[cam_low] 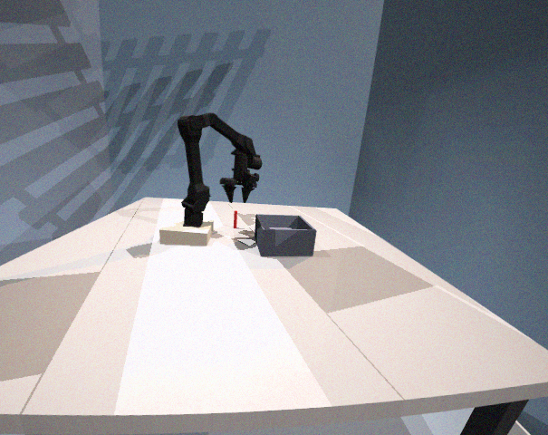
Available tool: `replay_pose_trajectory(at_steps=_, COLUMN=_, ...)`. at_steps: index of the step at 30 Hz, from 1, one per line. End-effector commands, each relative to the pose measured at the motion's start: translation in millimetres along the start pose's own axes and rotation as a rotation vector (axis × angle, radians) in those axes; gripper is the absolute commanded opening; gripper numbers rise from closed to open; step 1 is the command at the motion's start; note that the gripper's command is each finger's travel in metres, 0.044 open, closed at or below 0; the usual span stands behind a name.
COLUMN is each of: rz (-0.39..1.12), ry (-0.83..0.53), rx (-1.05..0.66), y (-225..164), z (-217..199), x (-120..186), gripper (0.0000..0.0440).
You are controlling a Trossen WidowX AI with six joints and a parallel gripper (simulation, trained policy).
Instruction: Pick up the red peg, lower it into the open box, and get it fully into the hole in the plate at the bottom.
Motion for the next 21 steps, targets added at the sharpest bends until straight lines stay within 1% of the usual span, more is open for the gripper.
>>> replay_pose_trajectory(at_steps=1, rz=0.016, ry=-0.026, rx=0.03, y=-5, z=6, x=-17, gripper=0.044)
replay_pose_trajectory(at_steps=17, rz=-0.018, ry=-0.028, rx=0.068, y=-11, z=20, x=-84, gripper=0.0439)
replay_pose_trajectory(at_steps=19, rz=-0.018, ry=-0.032, rx=0.073, y=-11, z=20, x=-91, gripper=0.0423)
replay_pose_trajectory(at_steps=21, rz=-0.013, ry=-0.039, rx=0.075, y=-12, z=20, x=-97, gripper=0.0379)
Point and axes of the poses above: the point midway between the two fingers, 35 mm back from their tips, its own x axis back along the fingers, its own z axis across the jaws, y = z × x, the point moved 9 cm from there along x, back along the fingers, and after that the axes turned 12 degrees about x, right-handed, at the moved point
